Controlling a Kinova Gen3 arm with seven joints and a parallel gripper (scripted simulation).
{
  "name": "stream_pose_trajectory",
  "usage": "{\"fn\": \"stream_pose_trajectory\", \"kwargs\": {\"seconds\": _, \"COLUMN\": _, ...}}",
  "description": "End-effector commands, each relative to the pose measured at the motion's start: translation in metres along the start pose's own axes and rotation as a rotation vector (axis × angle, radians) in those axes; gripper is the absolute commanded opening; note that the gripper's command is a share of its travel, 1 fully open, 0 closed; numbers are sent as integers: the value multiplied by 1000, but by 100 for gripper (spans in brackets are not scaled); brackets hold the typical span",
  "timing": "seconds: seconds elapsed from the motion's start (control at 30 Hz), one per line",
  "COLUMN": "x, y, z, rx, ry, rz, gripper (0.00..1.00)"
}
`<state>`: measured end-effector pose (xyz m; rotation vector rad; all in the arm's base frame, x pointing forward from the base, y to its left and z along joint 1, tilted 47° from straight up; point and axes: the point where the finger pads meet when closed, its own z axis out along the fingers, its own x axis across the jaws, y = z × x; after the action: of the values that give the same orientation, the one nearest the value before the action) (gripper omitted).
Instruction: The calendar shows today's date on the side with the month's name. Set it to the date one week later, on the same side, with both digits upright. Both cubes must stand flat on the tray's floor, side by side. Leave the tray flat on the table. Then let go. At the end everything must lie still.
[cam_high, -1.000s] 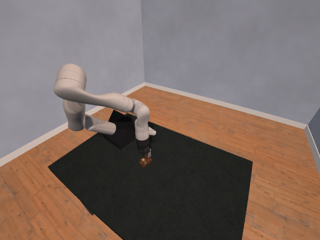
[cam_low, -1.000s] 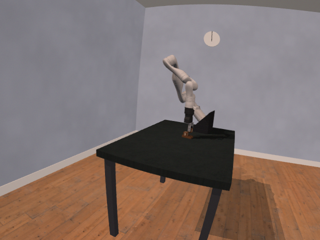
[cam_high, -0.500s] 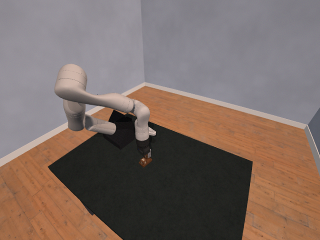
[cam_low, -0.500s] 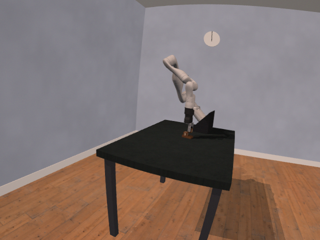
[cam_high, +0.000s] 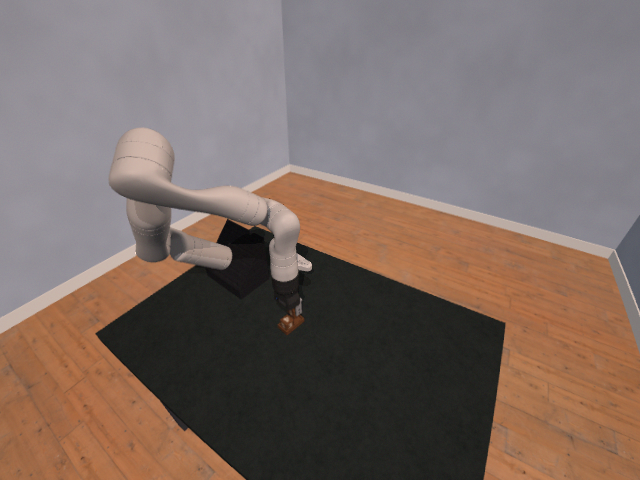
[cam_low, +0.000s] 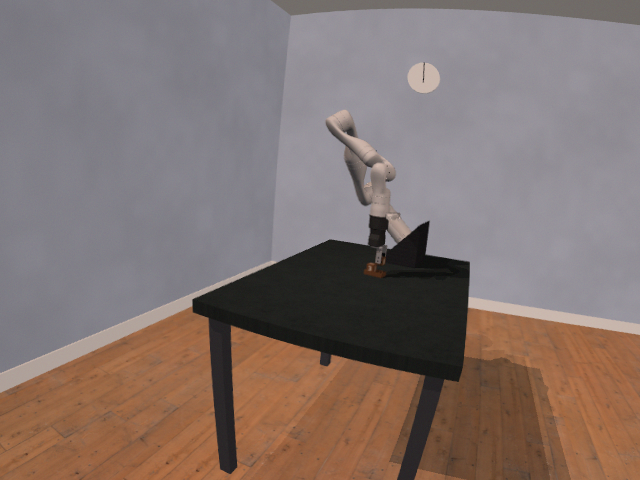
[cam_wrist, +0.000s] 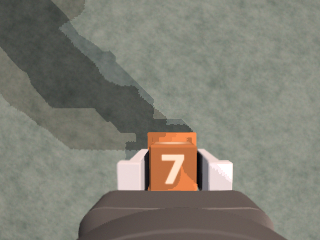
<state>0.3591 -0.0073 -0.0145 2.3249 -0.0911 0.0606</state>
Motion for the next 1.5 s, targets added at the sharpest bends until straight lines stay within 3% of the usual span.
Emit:
{"fn": "stream_pose_trajectory", "kwargs": {"seconds": 0.0, "x": 0, "y": 0, "z": -1, "rx": 1, "ry": 1, "rz": 0, "gripper": 60}}
{"fn": "stream_pose_trajectory", "kwargs": {"seconds": 0.67, "x": 0, "y": 0, "z": 1, "rx": 1, "ry": 1, "rz": 0, "gripper": 60}}
{"fn": "stream_pose_trajectory", "kwargs": {"seconds": 1.47, "x": 0, "y": 0, "z": 19, "rx": 1, "ry": 1, "rz": 0, "gripper": 60}}
